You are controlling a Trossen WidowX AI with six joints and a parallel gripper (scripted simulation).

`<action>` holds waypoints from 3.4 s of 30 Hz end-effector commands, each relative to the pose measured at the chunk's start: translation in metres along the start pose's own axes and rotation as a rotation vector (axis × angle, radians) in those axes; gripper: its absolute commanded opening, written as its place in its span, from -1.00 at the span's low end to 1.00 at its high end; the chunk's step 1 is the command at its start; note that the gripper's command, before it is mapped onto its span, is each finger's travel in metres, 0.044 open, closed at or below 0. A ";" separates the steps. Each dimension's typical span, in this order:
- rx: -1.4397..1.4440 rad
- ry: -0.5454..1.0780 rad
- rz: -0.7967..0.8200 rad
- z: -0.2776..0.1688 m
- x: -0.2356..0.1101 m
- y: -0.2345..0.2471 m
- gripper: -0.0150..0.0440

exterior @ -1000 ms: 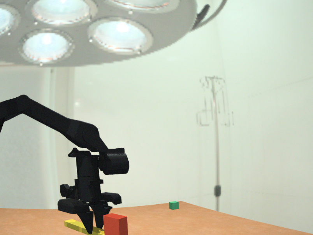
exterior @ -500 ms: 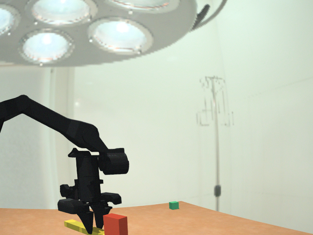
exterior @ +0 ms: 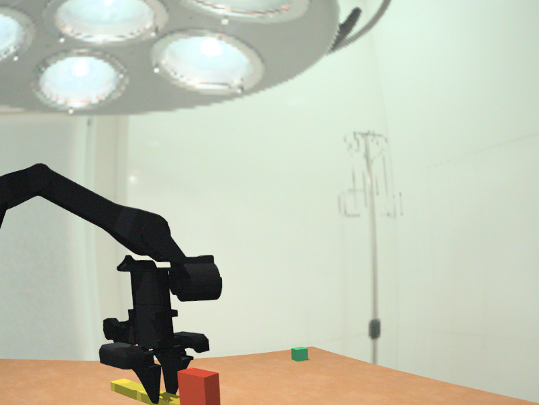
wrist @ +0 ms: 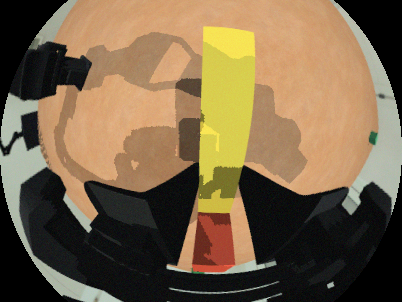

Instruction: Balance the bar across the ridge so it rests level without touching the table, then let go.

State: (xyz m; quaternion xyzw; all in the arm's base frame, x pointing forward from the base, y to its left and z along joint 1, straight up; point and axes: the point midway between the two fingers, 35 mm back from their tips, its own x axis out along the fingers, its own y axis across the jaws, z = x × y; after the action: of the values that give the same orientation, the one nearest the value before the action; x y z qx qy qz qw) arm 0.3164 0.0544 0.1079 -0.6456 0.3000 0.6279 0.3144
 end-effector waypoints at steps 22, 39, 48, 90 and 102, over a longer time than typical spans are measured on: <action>-0.005 0.003 -0.001 0.000 0.003 0.000 -0.49; -0.005 0.003 -0.001 0.000 0.004 0.000 -0.49; -0.005 0.003 -0.001 0.000 0.004 0.000 -0.49; -0.002 0.002 -0.002 0.000 0.002 0.000 -0.49; -0.002 0.002 -0.002 0.000 0.002 0.000 0.07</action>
State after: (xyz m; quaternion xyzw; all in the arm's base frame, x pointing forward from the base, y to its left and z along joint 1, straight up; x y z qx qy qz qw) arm 0.3162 0.0548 0.1059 -0.6471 0.2991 0.6270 0.3142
